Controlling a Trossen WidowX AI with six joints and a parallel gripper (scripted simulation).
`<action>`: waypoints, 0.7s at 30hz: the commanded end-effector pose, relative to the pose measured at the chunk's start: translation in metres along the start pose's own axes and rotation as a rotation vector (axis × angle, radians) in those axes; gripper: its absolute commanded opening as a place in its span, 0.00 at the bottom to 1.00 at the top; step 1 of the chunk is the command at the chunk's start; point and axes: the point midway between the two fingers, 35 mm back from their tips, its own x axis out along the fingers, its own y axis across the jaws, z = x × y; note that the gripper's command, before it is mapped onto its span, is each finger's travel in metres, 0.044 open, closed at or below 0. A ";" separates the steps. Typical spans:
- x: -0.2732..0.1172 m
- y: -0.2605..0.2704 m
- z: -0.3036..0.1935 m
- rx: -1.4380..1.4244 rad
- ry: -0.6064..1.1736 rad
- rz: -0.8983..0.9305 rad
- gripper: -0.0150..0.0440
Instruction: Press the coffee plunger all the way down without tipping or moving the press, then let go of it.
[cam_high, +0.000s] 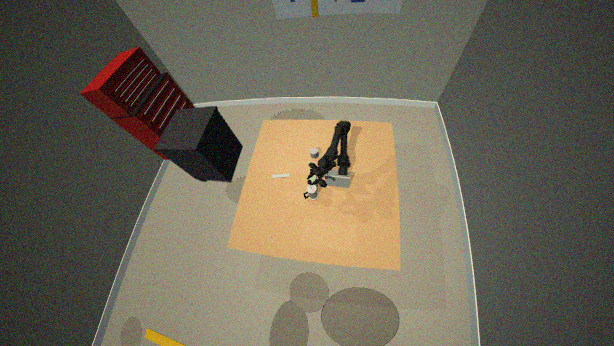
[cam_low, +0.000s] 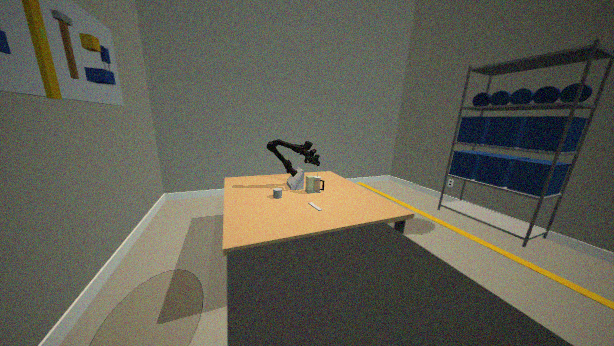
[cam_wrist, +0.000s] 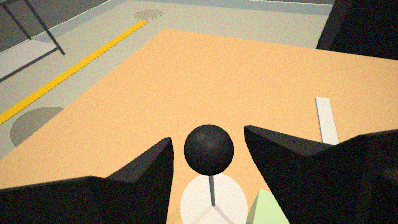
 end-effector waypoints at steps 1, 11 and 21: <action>0.000 0.001 0.000 -0.003 0.000 0.005 0.47; 0.000 0.001 0.000 -0.003 0.000 0.005 0.46; 0.010 0.002 -0.010 -0.003 0.001 0.006 0.46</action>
